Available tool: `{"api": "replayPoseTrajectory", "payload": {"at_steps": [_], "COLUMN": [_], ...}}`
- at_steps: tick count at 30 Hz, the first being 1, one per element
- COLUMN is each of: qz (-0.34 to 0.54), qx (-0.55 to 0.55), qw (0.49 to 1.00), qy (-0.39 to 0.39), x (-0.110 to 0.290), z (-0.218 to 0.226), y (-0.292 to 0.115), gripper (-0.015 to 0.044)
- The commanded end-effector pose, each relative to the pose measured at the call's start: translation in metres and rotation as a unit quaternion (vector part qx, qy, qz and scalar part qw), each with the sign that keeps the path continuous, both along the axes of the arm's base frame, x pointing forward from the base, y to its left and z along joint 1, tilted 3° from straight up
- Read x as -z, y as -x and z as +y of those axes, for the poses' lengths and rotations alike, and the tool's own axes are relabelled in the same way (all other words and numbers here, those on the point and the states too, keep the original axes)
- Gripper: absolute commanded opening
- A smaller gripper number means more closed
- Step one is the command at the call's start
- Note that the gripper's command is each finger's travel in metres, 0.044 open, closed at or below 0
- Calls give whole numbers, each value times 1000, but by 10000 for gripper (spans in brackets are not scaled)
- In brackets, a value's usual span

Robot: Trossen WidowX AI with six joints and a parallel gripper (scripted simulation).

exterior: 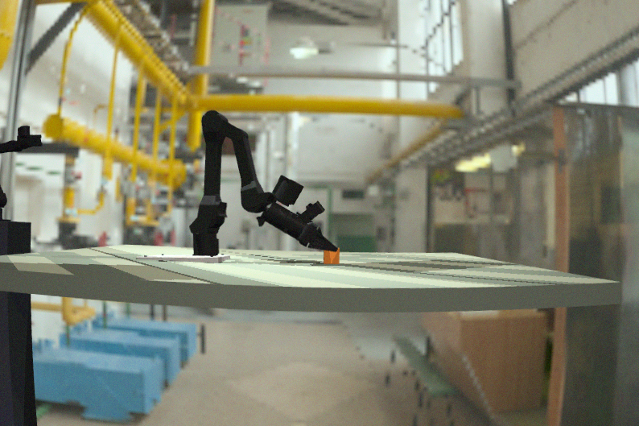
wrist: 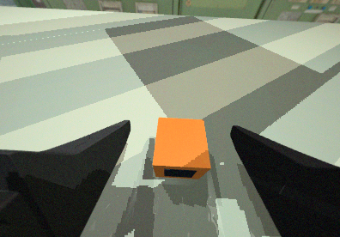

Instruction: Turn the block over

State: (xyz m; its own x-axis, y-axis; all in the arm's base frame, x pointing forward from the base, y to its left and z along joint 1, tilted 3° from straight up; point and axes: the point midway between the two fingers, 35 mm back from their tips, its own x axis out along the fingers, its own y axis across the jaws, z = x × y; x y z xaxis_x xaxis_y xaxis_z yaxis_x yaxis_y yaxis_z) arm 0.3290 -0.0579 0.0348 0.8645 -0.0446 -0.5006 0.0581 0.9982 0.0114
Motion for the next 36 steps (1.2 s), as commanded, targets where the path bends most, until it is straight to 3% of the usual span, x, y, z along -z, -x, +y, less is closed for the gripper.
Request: {"api": "replayPoseTrajectory", "payload": {"at_steps": [1,5,9,18,30,36], "qz": [-2,11,84,255,270,356], "qx": [-1,-1,0,-5,-5,-6], "qw": [1000,1000,996,967,963,934], "qy": [-4,-5,-10,-18,-19,-27], "x": [-1,-1,-8,-65,-71,-80], "z": [1,0,-4,0,0,-2], "y": [0,-3,-13,12,17,0], "gripper": [440,440,440,440,440,440]}}
